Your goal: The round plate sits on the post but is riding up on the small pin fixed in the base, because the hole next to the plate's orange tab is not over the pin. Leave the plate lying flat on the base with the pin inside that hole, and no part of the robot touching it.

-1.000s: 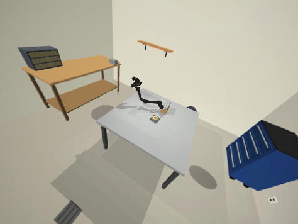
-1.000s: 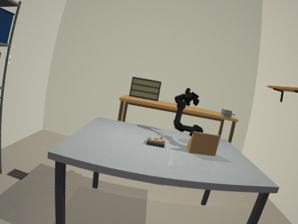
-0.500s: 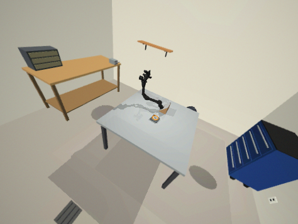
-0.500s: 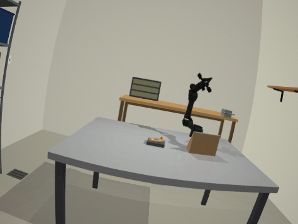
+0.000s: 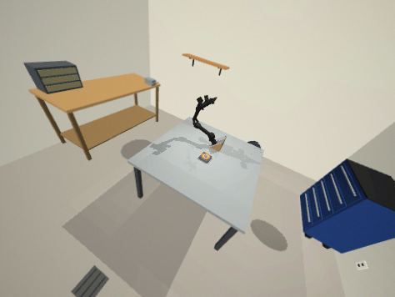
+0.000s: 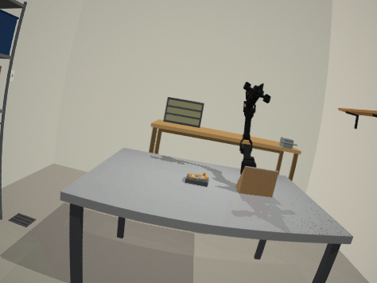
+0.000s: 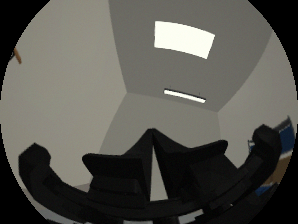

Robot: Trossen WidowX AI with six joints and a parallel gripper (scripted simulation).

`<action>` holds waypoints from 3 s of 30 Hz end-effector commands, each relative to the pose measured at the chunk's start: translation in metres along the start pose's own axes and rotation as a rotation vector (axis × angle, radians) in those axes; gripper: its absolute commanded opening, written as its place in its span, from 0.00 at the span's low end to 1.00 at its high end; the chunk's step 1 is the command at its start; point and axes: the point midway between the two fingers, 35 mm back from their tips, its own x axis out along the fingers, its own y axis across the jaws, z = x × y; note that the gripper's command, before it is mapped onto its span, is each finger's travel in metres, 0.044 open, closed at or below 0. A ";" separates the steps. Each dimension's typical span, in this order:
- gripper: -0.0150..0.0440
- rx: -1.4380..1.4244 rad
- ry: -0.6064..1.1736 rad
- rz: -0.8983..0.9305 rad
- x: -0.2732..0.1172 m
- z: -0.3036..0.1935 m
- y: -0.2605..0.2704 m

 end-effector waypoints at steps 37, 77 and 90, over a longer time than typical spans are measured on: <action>0.25 1.040 1.973 -1.763 -0.312 -0.454 -0.099; 0.25 1.039 1.973 -1.763 -0.329 -0.494 -0.067; 0.25 1.040 1.973 -1.763 -0.321 -0.501 -0.063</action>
